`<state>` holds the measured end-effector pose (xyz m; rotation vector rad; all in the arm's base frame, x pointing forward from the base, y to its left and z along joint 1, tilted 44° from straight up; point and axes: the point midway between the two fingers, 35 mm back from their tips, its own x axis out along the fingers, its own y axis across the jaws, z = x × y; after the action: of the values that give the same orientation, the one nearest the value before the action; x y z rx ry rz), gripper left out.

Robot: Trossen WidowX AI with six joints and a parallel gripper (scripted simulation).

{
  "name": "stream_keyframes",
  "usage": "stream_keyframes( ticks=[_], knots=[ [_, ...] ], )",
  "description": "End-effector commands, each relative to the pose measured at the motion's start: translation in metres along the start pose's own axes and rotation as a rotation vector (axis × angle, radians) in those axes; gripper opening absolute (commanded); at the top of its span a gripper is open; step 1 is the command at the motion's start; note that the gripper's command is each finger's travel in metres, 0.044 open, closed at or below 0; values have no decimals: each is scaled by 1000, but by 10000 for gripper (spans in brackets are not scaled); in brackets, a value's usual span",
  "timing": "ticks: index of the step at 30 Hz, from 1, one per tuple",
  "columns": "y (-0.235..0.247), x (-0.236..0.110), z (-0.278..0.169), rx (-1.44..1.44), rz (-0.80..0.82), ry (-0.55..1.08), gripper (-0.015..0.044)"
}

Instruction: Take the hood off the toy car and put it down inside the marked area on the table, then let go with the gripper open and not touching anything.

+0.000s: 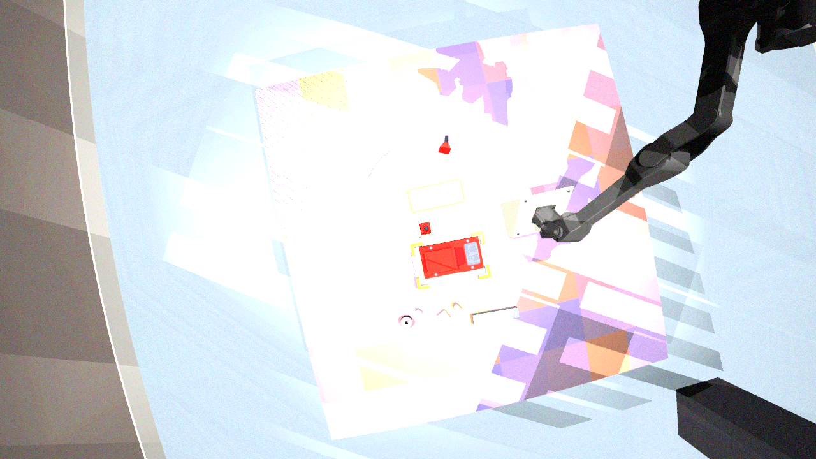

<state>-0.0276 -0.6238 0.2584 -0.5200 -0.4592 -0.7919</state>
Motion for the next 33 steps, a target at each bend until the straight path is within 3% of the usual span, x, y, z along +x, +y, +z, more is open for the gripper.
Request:
stream_keyframes(
  ticks=[1, 10, 19, 26, 33],
  knots=[
    [1, 2, -1, 5, 1, 3, 440],
    [77, 76, -47, 229, 61, 160, 440],
    [198, 133, -84, 449, 180, 380, 440],
    [306, 150, -95, 573, 306, 566, 440],
    [418, 142, -89, 669, 459, 767, 440]
  ],
)
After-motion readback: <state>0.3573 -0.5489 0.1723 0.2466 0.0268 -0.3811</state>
